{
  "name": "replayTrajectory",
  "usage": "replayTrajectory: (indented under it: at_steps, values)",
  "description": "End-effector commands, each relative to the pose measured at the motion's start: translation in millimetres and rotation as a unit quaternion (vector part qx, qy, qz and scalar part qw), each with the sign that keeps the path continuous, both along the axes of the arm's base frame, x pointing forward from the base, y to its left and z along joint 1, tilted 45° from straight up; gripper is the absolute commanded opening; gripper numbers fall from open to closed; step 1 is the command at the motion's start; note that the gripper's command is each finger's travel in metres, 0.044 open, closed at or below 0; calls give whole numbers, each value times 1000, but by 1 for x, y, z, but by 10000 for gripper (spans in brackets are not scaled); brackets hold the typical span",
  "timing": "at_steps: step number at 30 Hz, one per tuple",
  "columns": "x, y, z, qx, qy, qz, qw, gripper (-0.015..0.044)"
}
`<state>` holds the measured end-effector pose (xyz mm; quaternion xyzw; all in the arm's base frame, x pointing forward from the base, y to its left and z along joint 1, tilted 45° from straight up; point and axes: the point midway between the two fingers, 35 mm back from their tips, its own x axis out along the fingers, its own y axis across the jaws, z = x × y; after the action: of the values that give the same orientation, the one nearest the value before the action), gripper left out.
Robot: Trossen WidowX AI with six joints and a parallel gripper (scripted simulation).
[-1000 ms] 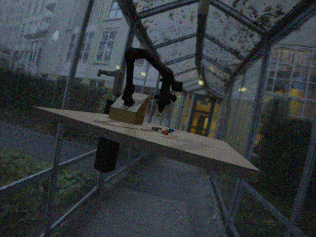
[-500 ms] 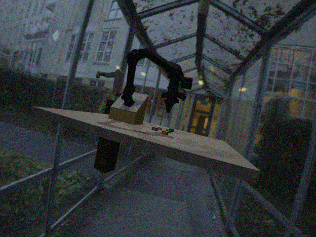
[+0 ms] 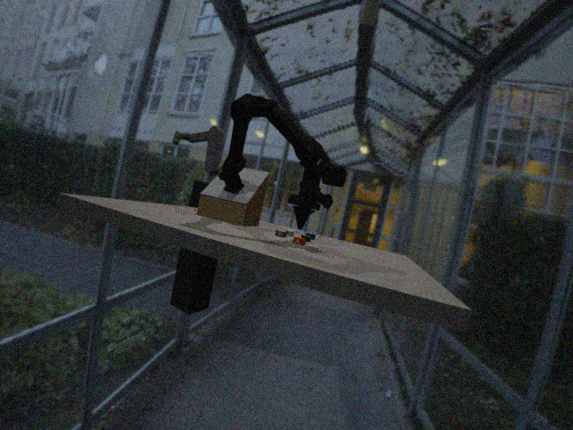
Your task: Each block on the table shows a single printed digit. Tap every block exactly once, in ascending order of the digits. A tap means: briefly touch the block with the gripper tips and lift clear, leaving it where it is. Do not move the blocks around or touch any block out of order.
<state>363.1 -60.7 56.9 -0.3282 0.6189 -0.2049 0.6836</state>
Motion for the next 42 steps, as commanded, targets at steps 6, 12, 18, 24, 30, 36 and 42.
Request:
replayTrajectory:
  at_steps: [6, 12, 18, 24, 30, 36, 42]
  values:
    - [4, -9, -8, -3, -3, 6, 1000, 20]
    - [6, -15, -15, -3, -3, 6, 1000, 20]
    - [7, -21, -21, -4, -3, 6, 1000, 20]
    - [6, -17, -17, -4, -4, 5, 1000, 20]
    - [2, 0, 0, -3, -3, 6, 1000, 20]
    - [-1, 28, -20, 6, 4, 5, 1000, 151]
    - [-18, 114, -69, 31, 10, 11, 999, 309]
